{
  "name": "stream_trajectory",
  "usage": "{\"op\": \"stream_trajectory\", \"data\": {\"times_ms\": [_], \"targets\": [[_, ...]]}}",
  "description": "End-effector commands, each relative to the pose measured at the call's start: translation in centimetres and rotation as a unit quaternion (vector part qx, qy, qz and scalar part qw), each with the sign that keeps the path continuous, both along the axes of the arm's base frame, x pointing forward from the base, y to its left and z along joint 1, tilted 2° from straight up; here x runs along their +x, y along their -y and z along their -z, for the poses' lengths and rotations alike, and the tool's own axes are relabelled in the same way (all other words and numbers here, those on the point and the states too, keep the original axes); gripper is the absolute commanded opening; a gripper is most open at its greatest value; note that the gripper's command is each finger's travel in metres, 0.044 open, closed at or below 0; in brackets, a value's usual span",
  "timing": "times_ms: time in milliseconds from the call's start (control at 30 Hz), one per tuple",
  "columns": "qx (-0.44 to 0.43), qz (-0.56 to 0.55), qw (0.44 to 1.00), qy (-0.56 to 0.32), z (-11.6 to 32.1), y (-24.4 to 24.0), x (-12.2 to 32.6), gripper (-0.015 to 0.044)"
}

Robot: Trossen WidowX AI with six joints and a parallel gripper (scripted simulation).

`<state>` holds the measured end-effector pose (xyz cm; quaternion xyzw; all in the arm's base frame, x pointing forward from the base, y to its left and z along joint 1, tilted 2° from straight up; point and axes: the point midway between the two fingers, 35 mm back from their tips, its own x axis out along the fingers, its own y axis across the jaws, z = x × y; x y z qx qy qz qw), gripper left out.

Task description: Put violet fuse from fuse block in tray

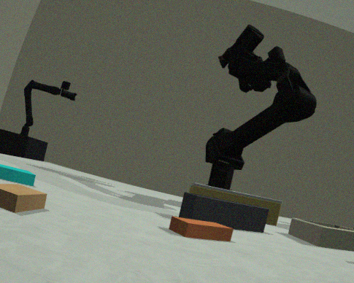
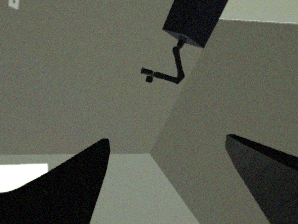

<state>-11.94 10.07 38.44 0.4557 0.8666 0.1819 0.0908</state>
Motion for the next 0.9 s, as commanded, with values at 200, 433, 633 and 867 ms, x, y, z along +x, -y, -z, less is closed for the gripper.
{"op": "stream_trajectory", "data": {"times_ms": [200, 433, 633, 867], "targets": [[0.159, -0.133, 0.972, 0.112, -1.3, 5.6, -4.6, 0.0216], [0.376, -0.282, 0.860, 0.199, -1.5, 15.1, -7.8, 0.0074], [0.558, -0.376, 0.707, 0.217, -0.4, 24.4, -7.2, 0.0074], [0.675, -0.446, 0.562, 0.173, 1.2, 32.1, -4.0, 0.0074]]}}
